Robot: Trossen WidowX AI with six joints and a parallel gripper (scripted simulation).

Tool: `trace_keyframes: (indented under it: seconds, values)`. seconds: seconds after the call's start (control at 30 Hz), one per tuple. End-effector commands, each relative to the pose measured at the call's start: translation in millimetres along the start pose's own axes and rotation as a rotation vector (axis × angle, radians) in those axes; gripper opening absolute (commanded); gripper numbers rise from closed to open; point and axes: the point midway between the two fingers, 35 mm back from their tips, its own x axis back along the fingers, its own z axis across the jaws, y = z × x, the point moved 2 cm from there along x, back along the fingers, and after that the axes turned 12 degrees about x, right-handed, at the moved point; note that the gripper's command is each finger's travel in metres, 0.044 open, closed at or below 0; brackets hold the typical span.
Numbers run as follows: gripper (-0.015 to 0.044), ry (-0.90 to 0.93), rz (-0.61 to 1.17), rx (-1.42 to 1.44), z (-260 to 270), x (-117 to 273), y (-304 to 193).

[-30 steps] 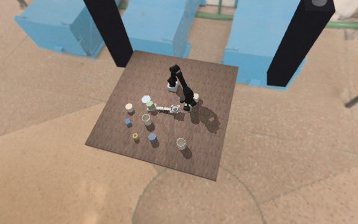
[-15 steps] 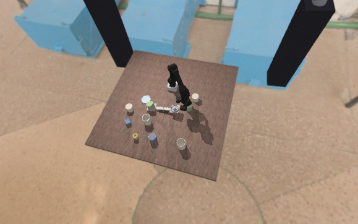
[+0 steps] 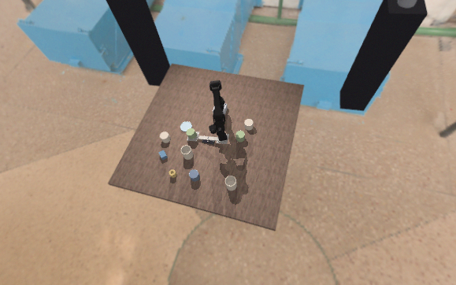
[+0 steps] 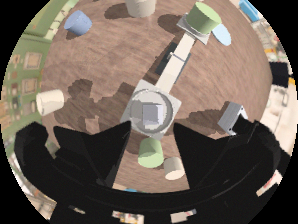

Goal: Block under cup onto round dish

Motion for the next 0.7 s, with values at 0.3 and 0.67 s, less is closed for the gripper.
trace_keyframes:
  seconds: [0.3, 0.67]
  values:
    - [0.026, 0.01, 0.002, 0.036, -0.8, -10.6, 1.1]
    - [0.026, 0.01, 0.002, 0.036, -0.2, -28.2, 1.3]
